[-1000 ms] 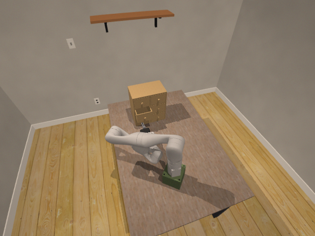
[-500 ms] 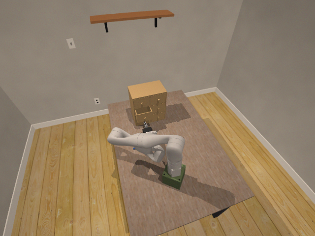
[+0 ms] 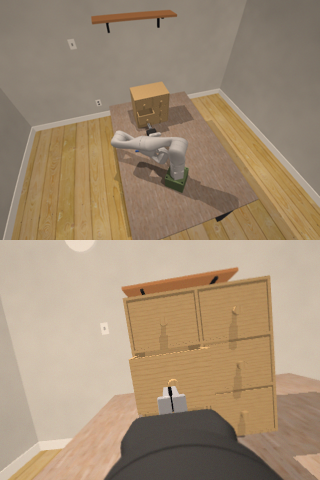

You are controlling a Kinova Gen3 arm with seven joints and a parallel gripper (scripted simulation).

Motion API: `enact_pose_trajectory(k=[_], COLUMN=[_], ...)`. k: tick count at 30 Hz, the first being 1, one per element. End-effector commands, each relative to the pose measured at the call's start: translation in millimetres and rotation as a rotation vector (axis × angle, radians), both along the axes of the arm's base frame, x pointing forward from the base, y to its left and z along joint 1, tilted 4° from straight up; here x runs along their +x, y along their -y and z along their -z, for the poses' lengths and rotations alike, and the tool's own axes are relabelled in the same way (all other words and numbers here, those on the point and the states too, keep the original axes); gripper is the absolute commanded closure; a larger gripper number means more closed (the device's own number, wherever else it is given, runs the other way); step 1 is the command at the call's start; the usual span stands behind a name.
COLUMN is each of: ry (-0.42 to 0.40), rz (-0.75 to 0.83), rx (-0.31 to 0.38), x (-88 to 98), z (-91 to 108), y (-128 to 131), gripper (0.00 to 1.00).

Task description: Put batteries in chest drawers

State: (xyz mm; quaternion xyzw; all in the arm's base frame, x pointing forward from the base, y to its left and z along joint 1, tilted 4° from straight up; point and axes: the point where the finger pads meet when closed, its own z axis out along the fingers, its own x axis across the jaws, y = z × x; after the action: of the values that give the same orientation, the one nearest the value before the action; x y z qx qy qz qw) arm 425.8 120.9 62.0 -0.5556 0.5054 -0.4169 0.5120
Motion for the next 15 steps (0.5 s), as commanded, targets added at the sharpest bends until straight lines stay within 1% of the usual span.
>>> enact_pose_trajectory(k=[1,15], ry=[0.0,0.0], rz=[0.001,0.001], rx=[-0.005,-0.005], x=[0.5,2.1], z=[0.7,1.2], y=[2.8,6.5], gripper=[1.0,1.0])
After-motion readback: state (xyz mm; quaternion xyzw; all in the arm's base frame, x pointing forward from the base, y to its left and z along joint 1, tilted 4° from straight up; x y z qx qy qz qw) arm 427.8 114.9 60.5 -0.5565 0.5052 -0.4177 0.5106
